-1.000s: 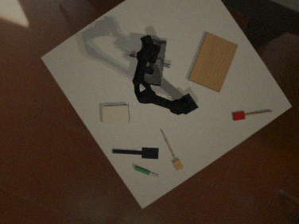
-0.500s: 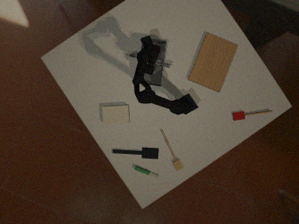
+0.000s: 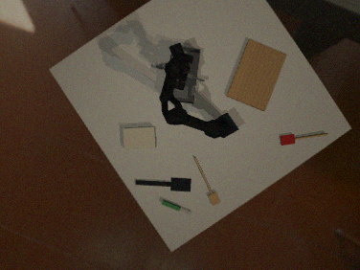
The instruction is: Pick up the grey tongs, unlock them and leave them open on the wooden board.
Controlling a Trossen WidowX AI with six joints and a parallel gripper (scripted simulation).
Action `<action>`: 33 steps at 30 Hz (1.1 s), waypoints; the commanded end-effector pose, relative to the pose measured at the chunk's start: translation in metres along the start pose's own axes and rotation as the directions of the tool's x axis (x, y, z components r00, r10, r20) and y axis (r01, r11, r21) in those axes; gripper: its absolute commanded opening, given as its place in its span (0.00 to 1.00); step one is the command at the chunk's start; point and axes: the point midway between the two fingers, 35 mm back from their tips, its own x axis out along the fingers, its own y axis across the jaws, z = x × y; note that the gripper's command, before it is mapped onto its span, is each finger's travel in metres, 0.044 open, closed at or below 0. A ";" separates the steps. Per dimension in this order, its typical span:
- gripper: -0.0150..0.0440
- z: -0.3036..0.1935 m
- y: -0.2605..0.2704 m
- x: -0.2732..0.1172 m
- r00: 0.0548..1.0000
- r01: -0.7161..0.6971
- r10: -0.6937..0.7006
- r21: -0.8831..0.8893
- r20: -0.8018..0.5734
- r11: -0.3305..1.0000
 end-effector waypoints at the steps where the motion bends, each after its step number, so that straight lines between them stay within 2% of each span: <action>1: 0.26 0.000 0.000 0.000 1.000 0.000 0.000 -0.001 0.000 1.000; 7: 0.00 0.001 -0.001 -0.008 1.000 0.001 -0.001 -0.001 0.000 1.000; 10: 0.00 0.003 -0.006 -0.037 1.000 0.004 -0.004 0.001 -0.002 1.000; 16: 0.00 -0.001 -0.002 -0.126 1.000 0.000 0.000 0.004 0.000 1.000; 27: 0.00 -0.001 -0.001 -0.129 1.000 -0.001 0.001 0.004 0.001 1.000; 33: 0.00 -0.017 -0.021 -0.127 1.000 0.003 -0.002 0.102 -0.002 0.995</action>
